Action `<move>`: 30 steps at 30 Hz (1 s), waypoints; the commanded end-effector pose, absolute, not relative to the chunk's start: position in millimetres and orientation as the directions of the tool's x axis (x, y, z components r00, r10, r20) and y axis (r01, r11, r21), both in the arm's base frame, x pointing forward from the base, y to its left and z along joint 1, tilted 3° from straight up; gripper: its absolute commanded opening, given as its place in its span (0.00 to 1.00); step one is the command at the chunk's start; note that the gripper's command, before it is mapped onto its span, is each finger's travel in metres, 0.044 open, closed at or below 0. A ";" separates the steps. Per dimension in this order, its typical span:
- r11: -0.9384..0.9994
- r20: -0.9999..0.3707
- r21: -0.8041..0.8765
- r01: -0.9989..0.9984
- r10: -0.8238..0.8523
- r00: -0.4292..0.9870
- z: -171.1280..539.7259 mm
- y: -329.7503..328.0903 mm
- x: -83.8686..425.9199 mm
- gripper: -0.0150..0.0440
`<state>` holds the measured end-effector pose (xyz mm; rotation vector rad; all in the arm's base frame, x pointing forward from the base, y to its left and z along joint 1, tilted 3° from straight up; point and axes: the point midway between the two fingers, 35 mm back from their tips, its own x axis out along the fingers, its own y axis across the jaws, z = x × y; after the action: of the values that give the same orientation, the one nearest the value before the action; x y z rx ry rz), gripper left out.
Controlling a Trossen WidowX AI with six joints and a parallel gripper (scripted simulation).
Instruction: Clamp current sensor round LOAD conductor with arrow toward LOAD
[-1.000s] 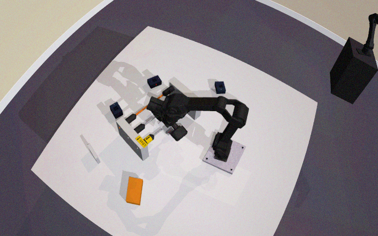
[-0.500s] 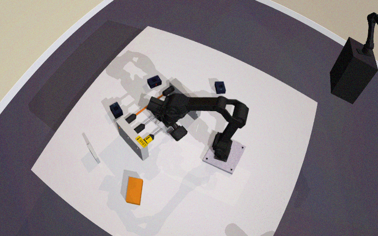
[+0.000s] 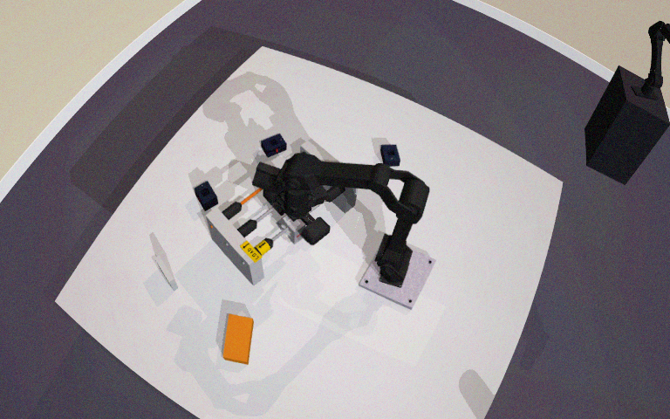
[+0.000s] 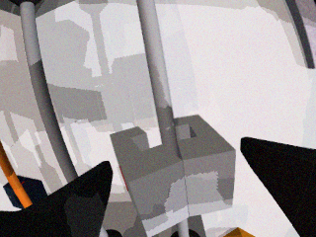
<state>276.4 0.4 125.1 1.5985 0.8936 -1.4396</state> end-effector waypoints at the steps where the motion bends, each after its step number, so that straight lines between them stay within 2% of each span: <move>1: -0.437 -0.995 0.091 0.895 0.003 0.102 120.2 1.3 277.3 1.00; 19: -0.436 -0.997 0.053 0.898 0.023 0.070 98.1 5.4 275.3 1.00; 30: -0.438 -0.997 0.058 0.897 0.018 0.073 99.2 3.9 276.8 0.88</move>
<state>277.6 3.4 99.0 1.5922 0.9287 -1.4609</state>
